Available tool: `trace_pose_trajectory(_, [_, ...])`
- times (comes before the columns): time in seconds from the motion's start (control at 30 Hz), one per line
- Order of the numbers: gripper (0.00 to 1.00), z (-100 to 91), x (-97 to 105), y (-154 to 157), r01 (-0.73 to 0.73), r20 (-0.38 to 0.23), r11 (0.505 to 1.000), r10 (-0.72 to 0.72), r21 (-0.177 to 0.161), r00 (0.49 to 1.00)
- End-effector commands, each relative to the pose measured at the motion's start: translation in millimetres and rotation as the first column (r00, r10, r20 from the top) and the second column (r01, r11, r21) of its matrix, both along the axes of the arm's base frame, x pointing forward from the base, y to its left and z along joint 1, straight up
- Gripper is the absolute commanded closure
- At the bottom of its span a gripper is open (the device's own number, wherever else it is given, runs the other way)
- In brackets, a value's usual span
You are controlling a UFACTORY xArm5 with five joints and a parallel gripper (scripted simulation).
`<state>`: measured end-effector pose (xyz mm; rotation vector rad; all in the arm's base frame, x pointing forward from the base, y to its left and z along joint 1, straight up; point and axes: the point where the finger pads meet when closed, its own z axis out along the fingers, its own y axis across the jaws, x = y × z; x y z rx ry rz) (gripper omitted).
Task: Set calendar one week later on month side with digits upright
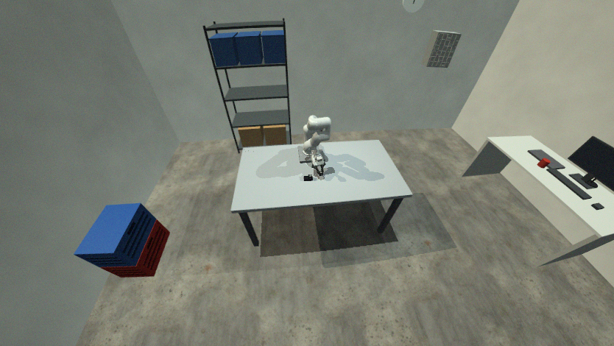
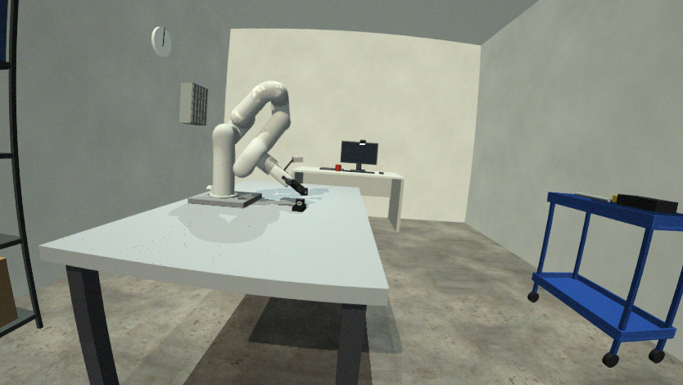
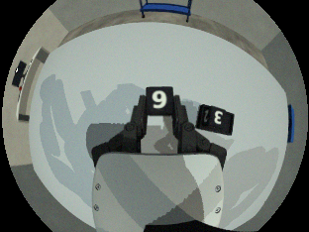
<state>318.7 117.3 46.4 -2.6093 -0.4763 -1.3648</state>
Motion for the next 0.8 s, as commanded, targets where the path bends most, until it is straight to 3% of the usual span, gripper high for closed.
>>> trace_pose_trajectory(0.0, [0.71,15.2,0.2,0.2,0.0,-0.003,1.0,0.0,-0.001,1.0])
trace_pose_trajectory(0.23, [0.71,25.9,0.9,0.5,0.0,-0.003,1.0,0.0,-0.001,1.0])
trace_pose_trajectory(0.77, [0.71,26.3,2.0,0.9,0.0,-0.019,1.0,0.0,-0.007,1.0])
